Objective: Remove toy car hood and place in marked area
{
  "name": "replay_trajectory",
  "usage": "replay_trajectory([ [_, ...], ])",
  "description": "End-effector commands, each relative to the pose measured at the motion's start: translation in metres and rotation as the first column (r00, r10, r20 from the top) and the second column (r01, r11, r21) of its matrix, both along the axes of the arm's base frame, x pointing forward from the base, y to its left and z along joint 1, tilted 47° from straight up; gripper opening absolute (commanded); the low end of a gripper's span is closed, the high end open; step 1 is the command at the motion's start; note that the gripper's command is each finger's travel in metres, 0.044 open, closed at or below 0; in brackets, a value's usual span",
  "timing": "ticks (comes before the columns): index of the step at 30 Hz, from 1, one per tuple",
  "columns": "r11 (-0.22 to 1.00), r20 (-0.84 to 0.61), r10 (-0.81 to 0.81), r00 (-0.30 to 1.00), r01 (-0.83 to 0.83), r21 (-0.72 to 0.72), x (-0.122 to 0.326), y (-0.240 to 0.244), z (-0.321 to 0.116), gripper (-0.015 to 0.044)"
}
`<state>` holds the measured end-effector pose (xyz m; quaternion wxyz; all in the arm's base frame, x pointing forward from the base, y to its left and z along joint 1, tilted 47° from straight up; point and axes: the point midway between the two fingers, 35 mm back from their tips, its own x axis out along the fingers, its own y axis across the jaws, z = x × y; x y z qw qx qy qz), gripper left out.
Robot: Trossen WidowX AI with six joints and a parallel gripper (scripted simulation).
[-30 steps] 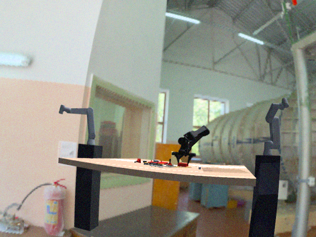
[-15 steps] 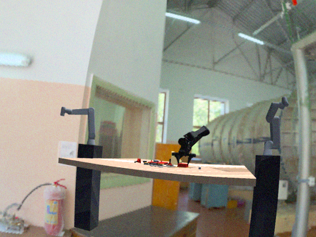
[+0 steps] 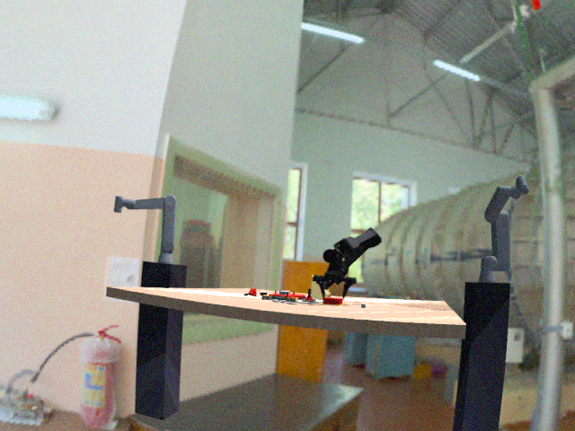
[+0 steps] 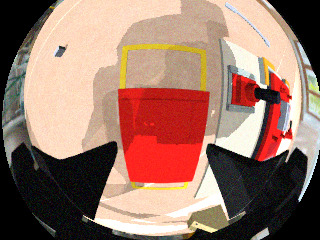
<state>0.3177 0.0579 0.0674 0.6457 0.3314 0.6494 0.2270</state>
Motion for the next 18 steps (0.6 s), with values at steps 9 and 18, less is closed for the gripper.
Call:
replay_trajectory([
  [9,1.000,0.013,-0.006,1.000,0.006,0.002,-0.002,-0.046,0.042,0.0440],
  [18,1.000,0.013,-0.006,1.000,0.006,0.002,-0.002,-0.046,0.042,0.0440],
])
